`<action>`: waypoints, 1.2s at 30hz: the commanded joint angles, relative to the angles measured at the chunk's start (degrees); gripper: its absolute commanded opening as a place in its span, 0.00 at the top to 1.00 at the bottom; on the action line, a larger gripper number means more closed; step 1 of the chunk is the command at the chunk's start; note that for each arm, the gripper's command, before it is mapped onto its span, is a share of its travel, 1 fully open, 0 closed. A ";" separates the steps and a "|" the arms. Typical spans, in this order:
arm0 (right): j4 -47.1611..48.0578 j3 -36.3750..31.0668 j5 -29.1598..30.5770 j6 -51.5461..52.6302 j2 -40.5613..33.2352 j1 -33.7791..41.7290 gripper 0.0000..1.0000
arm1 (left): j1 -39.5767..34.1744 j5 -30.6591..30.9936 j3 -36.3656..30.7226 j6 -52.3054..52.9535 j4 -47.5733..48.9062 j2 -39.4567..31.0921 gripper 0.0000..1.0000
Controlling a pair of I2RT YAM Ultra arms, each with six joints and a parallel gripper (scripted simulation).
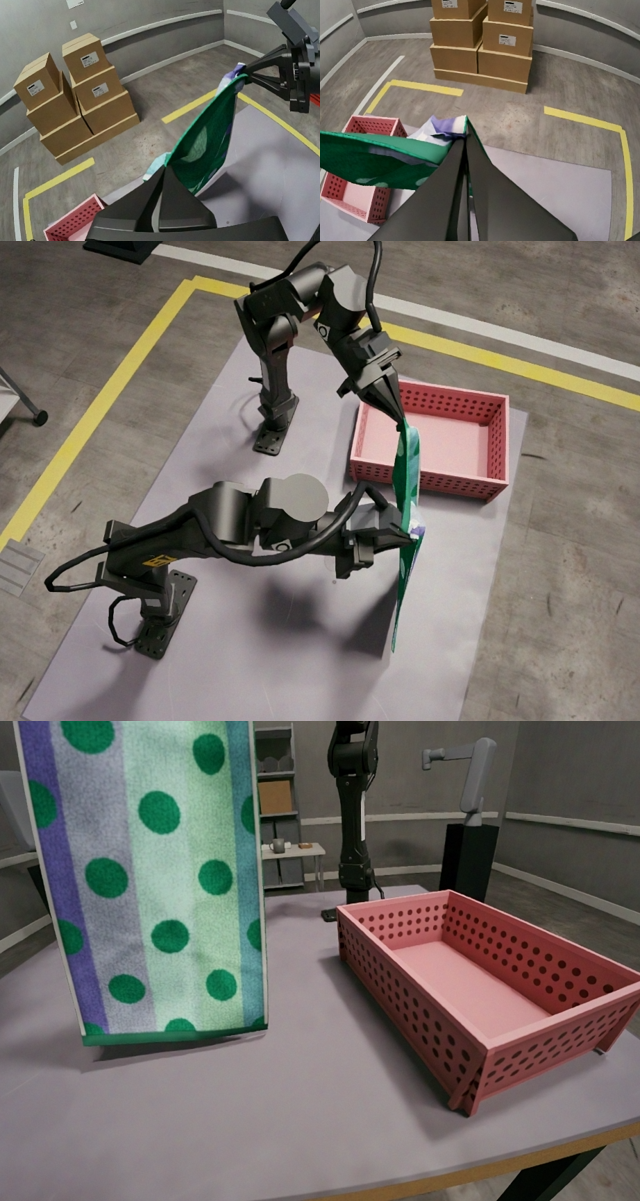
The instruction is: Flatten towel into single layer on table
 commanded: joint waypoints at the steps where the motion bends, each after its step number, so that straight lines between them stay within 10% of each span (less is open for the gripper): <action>1: 1.94 2.09 1.30 0.35 -0.70 0.06 1.00 | 0.89 -0.94 2.03 -0.64 -1.06 0.18 1.00; 31: 16.13 3.57 1.33 0.39 8.37 -2.29 1.00 | 6.61 -0.89 5.55 -0.49 8.56 8.38 1.00; 36: 29.95 -7.70 1.24 0.41 5.33 -2.75 1.00 | 8.11 -0.87 5.78 -0.48 12.63 10.64 1.00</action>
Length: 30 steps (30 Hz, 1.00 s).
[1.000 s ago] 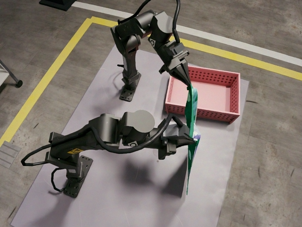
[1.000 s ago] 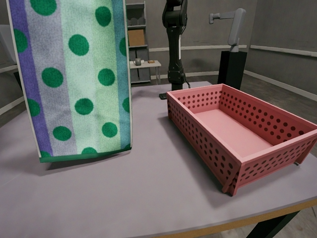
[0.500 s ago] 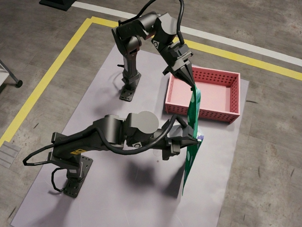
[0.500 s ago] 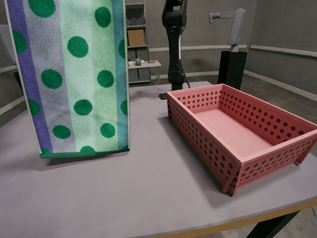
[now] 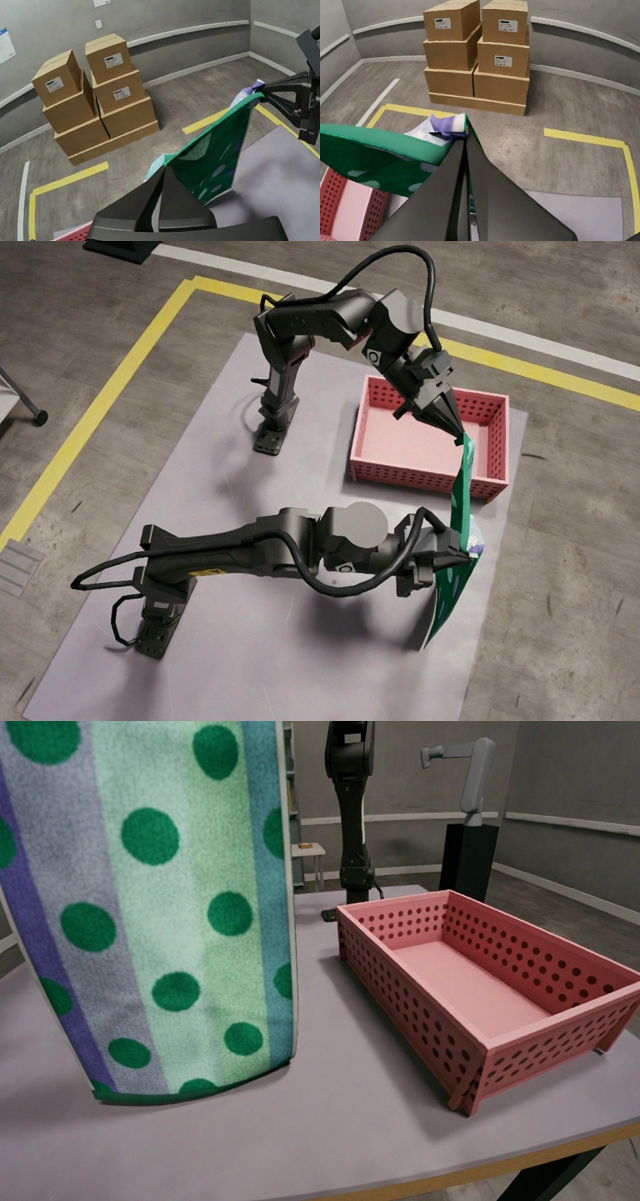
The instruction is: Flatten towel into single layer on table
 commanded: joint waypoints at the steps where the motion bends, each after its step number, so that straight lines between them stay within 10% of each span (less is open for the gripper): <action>1: 10.80 -3.96 1.24 0.39 -3.49 -0.79 1.00 | 0.80 -0.85 2.65 -0.44 2.47 0.64 1.00; 13: 38.13 -20.86 1.15 0.43 -3.46 -0.75 1.00 | 2.09 -0.89 3.34 -0.43 5.18 1.78 1.00; 21: 41.93 -19.64 1.29 0.40 -2.86 -0.70 1.00 | 2.10 -0.88 3.89 -0.42 4.85 2.07 1.00; 30: 66.93 -18.91 1.09 0.37 8.10 -2.04 1.00 | 4.70 -0.79 5.53 -0.32 13.75 8.60 1.00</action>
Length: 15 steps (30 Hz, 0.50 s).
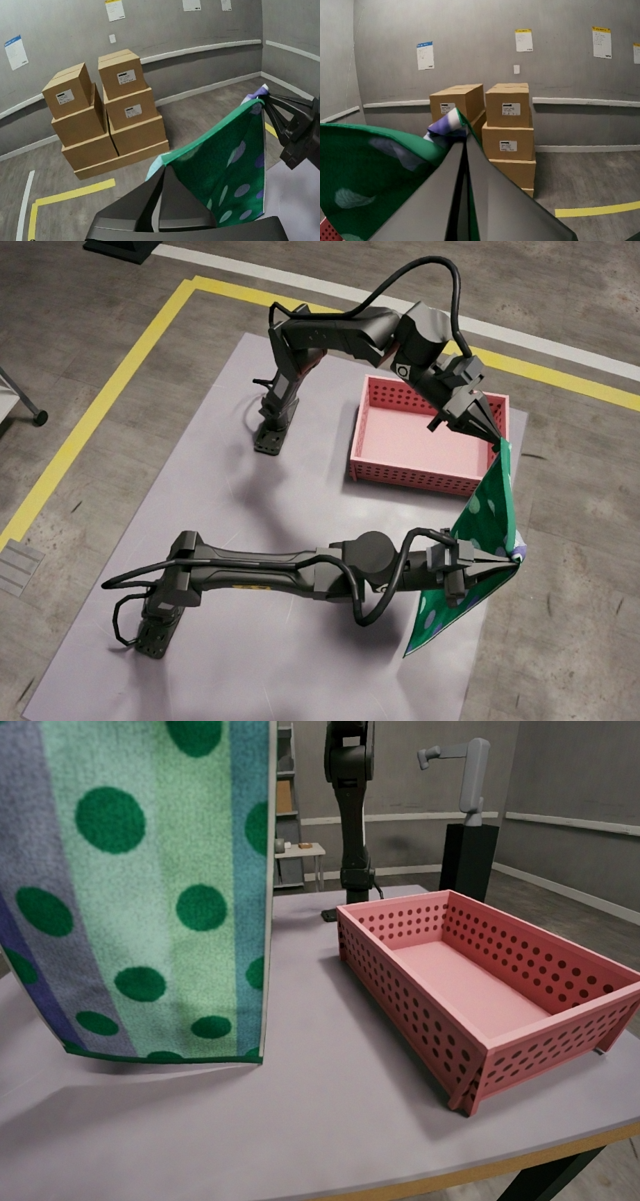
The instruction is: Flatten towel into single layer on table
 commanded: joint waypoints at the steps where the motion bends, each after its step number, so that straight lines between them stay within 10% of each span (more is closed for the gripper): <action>1: 12.36 2.68 1.33 0.27 3.84 -1.19 1.00 | 1.64 -0.83 3.03 -0.33 3.36 2.16 1.00; 15: 14.31 7.12 1.56 0.27 8.09 -1.14 1.00 | 1.77 -0.89 4.78 -0.36 2.20 2.74 1.00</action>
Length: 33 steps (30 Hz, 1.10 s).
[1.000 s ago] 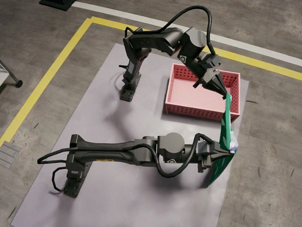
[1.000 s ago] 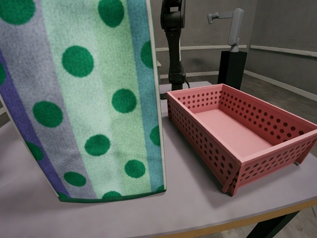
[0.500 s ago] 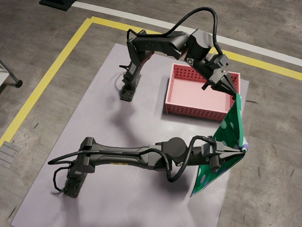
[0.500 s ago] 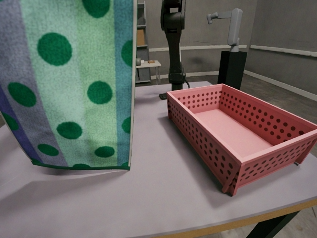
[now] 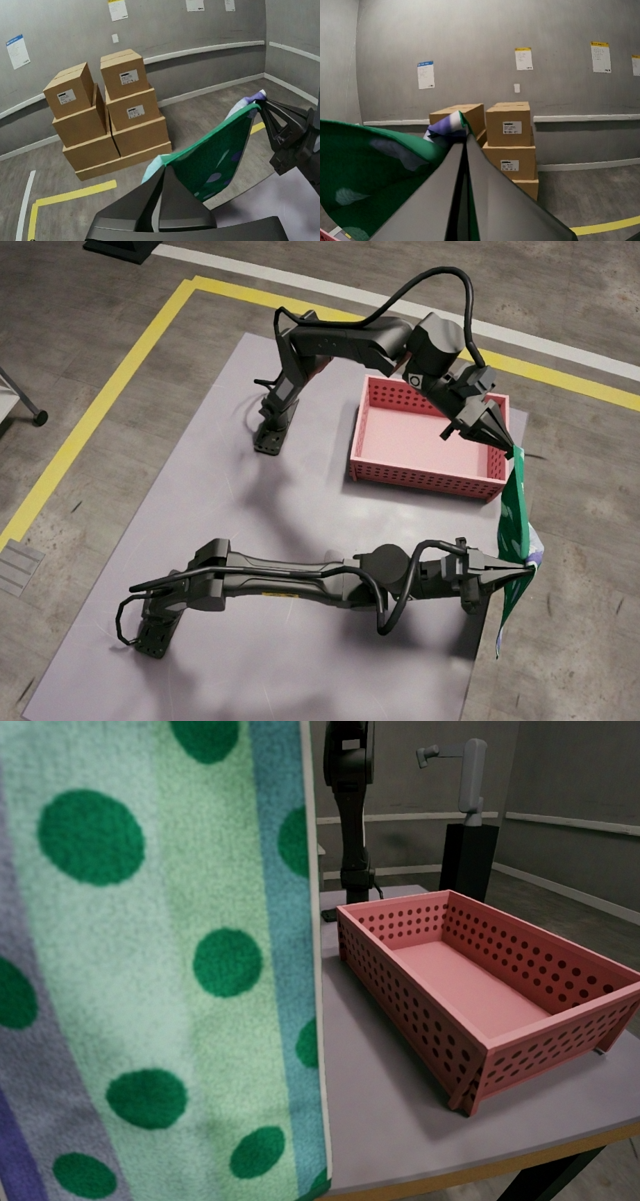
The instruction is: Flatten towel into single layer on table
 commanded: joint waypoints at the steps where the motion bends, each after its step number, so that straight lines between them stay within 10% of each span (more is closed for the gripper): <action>1: 1.13 3.80 1.45 0.27 -0.78 -0.89 1.00 | 0.92 -0.89 2.41 -0.36 0.35 -1.04 1.00; 33: -3.78 -3.40 1.49 0.19 -6.50 -0.85 1.00 | 0.93 -0.87 -27.43 -0.35 18.72 -12.61 1.00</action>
